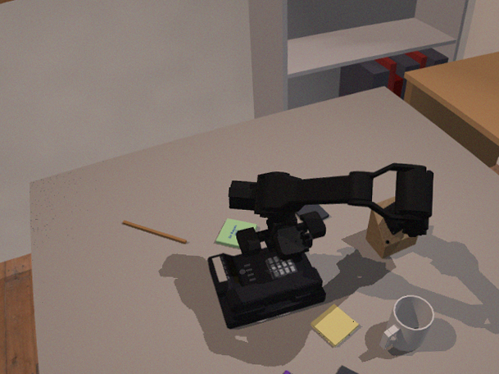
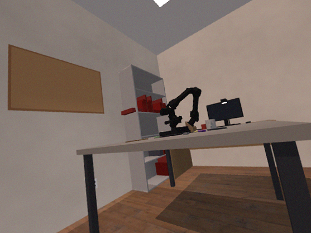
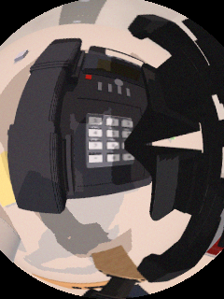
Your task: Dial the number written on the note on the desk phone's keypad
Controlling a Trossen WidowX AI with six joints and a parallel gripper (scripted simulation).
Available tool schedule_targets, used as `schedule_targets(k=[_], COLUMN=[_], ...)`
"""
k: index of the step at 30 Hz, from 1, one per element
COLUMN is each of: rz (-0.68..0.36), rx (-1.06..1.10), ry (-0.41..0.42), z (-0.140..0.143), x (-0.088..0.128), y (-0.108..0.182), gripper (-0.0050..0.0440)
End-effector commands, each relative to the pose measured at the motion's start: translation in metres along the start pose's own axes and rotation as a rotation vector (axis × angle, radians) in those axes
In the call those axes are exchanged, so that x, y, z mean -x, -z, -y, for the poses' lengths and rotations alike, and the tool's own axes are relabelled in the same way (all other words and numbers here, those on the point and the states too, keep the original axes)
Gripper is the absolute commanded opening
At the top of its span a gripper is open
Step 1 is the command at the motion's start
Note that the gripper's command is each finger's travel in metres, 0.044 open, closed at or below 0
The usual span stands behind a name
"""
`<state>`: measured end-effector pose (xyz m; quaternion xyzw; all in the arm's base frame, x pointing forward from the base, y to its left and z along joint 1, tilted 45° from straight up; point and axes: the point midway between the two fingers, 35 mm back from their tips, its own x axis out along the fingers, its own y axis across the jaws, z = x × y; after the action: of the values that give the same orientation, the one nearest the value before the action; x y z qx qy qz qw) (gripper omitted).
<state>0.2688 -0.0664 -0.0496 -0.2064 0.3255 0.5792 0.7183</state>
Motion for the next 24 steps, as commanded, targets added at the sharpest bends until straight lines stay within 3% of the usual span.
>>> schedule_targets(k=[1,22,24], rz=[0.001,0.001,0.0], rx=[-0.003,-0.003,-0.003], ry=[0.0,0.0,0.0], z=[-0.0002,-0.0002,0.0001], x=[-0.0008,-0.0016,0.0055], y=[0.0004,0.0004,0.0006], gripper=[-0.005,-0.005,-0.005])
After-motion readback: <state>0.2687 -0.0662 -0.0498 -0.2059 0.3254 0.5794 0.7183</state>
